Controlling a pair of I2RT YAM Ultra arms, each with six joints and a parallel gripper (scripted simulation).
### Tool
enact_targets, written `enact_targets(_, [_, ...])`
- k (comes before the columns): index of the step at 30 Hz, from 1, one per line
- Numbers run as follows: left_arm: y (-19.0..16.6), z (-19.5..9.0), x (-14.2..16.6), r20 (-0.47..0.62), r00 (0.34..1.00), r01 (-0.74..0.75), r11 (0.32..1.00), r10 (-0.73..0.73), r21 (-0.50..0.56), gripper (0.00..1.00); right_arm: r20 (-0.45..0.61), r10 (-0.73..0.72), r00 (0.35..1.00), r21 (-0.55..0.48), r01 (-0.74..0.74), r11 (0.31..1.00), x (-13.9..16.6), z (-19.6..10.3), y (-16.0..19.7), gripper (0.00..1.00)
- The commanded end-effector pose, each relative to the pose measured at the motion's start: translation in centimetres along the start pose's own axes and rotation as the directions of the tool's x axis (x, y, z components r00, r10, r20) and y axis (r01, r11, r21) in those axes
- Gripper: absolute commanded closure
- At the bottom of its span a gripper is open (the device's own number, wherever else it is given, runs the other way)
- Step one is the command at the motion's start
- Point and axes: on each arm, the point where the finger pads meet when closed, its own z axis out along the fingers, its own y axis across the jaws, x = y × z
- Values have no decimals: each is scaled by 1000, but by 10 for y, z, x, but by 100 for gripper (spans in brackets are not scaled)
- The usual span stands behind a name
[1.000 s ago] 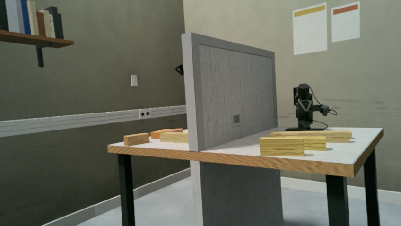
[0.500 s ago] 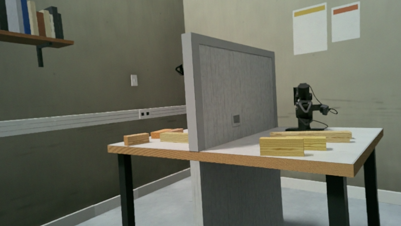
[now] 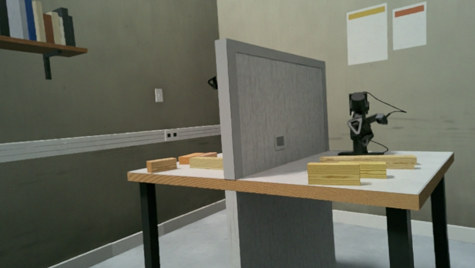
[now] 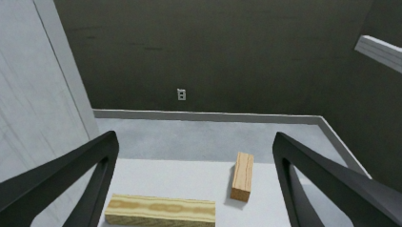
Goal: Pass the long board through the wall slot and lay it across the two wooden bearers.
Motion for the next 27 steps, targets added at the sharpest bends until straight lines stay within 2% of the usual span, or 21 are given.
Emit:
enact_targets(1, [-5,-7,-2,-65,946,-324,941,319,-98,27,40,-1,999,16,1,1000,-20,-10,-5,0])
enact_targets(2, [5,-6,2,-73,963,-266,956,259,-127,27,40,-1,999,16,1,1000,-20,-10,-5,0])
enact_targets(4, [-10,-6,-2,-60,964,-263,960,258,-97,27,40,-1,999,16,1,1000,-20,-10,-5,0])
enact_targets(6, [-18,-6,-4,-86,919,-392,914,385,-106,27,40,-1,999,16,1,1000,-20,-10,-5,0])
enact_targets(9, [-18,-5,-3,-183,794,-604,785,579,-136,27,40,-1,999,16,1,1000,-20,-10,-5,0])
enact_targets(11, [-18,-5,-3,-183,794,-604,785,579,-136,27,40,-1,999,16,1,1000,-20,-10,-5,0])
enact_targets(12, [-19,-4,-2,-238,704,-707,694,670,-137,27,40,-1,999,16,1,1000,-20,-10,-5,0])
enact_targets(13, [-14,-5,0,-254,707,-703,695,660,-148,27,40,-1,999,16,1,1000,-20,-10,-5,0])
enact_targets(15, [-21,-2,-1,-289,638,-765,630,714,-133,27,40,-1,999,16,1,1000,-20,-10,-5,0])
enact_targets(16, [-19,-3,0,-282,675,-732,665,682,-145,27,40,-1,999,16,1,1000,-20,-10,-5,0])
enact_targets(18, [-26,0,0,-289,649,-755,642,703,-132,27,40,-1,999,16,1,1000,-20,-10,-5,0])
enact_targets(20, [-31,3,0,-342,525,-845,524,779,-103,27,40,-1,999,16,1,1000,-20,-10,-5,0])
enact_targets(22, [-31,5,1,-414,358,-927,371,837,-53,27,40,-1,999,16,1,1000,-20,-10,-5,0])
enact_targets(24, [-32,8,3,-457,244,-963,271,856,-6,27,40,-1,999,16,1,1000,-20,-10,-5,0])
enact_targets(25, [-29,5,3,-488,190,-975,222,852,8,27,40,-1,999,16,1,1000,-20,-10,-5,0])
enact_targets(27, [-35,10,5,-487,166,-979,202,857,23,27,40,-1,999,16,1,1000,-20,-10,-5,0])
